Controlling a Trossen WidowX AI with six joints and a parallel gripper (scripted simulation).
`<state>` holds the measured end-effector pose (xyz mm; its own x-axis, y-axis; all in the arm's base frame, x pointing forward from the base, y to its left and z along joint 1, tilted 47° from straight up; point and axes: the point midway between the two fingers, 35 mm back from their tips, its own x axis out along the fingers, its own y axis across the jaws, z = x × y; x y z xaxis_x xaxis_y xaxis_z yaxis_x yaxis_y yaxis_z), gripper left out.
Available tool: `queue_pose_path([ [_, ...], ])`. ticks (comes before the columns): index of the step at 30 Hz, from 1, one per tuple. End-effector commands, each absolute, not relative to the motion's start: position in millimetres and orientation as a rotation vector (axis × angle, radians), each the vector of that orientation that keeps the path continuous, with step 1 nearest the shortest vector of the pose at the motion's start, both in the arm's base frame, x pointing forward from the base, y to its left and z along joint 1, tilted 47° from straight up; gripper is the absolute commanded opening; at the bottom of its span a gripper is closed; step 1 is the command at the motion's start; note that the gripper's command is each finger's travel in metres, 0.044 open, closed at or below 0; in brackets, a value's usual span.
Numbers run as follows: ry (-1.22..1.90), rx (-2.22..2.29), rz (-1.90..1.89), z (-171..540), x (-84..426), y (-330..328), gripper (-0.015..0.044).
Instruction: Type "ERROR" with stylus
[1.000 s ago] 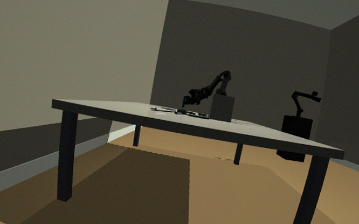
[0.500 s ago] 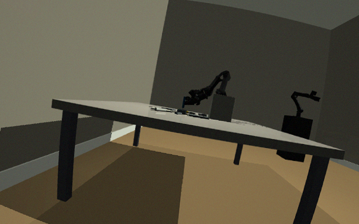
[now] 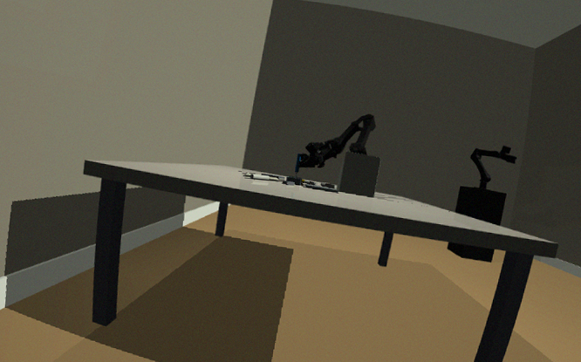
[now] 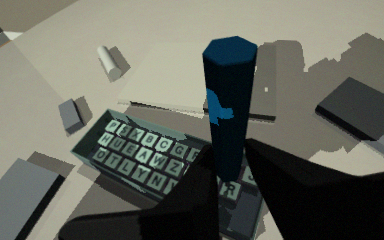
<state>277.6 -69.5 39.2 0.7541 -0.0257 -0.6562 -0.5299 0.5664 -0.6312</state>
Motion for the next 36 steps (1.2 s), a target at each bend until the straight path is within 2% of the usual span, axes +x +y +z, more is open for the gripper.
queue_pose_path([
  [1, 0.662, -0.934, 0.318, 52, 278, -59, 0.0081],
  [10, 0.663, -0.935, 0.329, 55, 277, -52, 0.0085],
  [15, 0.663, -0.935, 0.329, 55, 277, -52, 0.0051],
  [17, 0.663, -0.935, 0.326, 57, 277, -51, 0.0],
  [36, 0.659, -0.934, 0.316, 47, 276, -65, 0.0],
])
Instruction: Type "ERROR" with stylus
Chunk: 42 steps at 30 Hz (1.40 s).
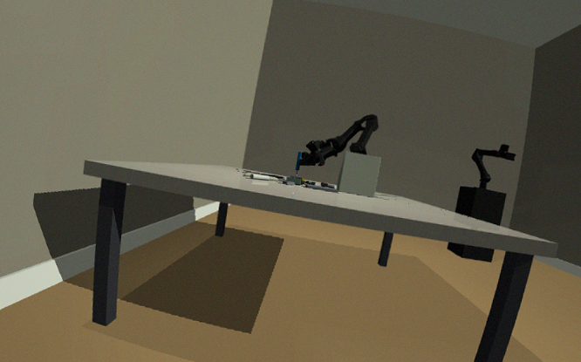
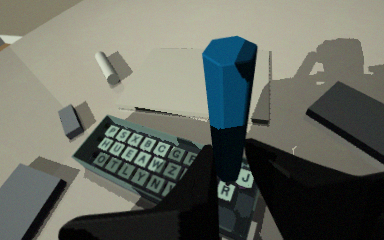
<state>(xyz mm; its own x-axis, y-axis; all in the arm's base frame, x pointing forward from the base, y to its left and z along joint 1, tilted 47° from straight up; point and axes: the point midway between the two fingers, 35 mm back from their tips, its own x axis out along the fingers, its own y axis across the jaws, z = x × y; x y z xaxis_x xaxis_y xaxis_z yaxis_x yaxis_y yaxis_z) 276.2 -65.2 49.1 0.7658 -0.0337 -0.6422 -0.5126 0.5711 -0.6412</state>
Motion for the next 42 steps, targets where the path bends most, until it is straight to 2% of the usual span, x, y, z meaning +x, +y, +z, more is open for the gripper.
queue_pose_path([
  [1, 0.659, -0.934, 0.316, 46.8, 276.0, -64.6, 0.0],
  [17, 0.659, -0.934, 0.316, 46.8, 276.0, -64.6, 0.0],
  [20, 0.66, -0.934, 0.317, 46.2, 277.5, -64.3, 0.0079],
  [21, 0.661, -0.934, 0.317, 45.9, 278.3, -64.1, 0.0081],
  [42, 0.661, -0.934, 0.317, 45.7, 278.7, -64.1, 0.0081],
])
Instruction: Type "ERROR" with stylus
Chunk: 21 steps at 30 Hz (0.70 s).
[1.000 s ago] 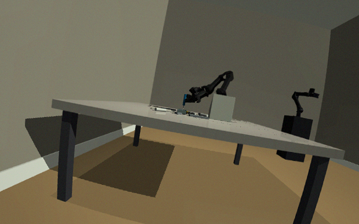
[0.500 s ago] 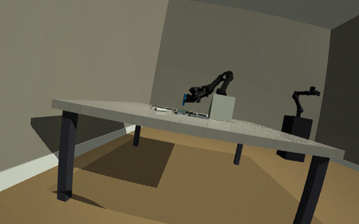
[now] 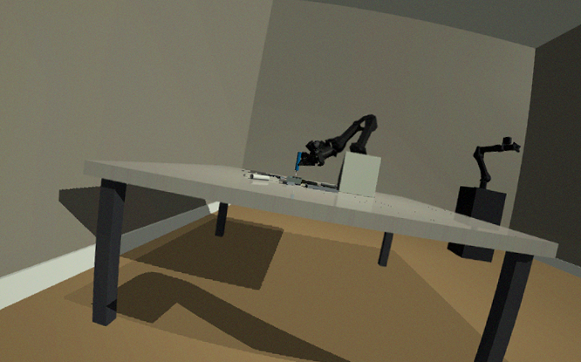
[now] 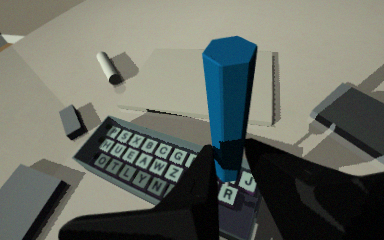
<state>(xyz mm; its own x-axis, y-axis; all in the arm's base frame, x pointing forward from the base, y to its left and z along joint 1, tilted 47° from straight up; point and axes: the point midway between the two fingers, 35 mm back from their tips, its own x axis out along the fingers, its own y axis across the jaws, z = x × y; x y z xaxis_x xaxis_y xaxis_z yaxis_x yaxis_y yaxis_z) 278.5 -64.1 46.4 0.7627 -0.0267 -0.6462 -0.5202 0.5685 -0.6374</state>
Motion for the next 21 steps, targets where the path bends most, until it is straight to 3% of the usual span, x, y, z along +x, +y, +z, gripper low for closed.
queue_pose_path([
  [1, 0.661, -0.934, 0.317, 45.7, 278.7, -64.1, 0.0081],
  [21, 0.661, -0.935, 0.317, 41.4, 277.5, -70.1, 0.0081],
])
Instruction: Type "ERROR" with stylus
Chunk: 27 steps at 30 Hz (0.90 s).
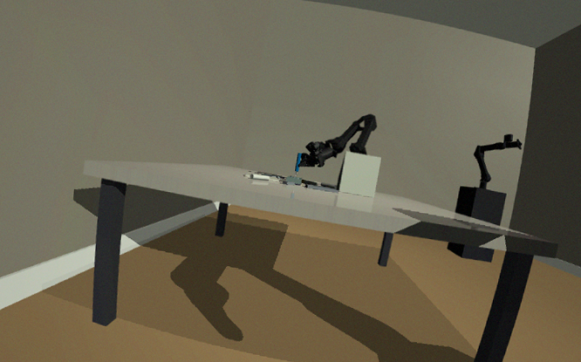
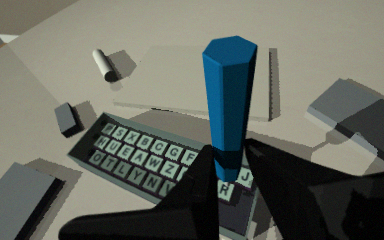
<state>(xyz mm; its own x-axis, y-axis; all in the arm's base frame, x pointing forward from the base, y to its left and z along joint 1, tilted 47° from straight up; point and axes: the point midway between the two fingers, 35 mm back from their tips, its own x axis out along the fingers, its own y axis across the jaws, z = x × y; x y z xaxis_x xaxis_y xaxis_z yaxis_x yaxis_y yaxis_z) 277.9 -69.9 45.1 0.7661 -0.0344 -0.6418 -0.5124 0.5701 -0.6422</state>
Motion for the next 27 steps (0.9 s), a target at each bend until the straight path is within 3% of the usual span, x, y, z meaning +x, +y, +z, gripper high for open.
queue_pose_path([
  [1, 0.661, -0.935, 0.317, 41.1, 277.5, -70.4, 0.0081],
  [27, 0.661, -0.935, 0.317, 34.7, 277.8, -77.1, 0.0081],
])
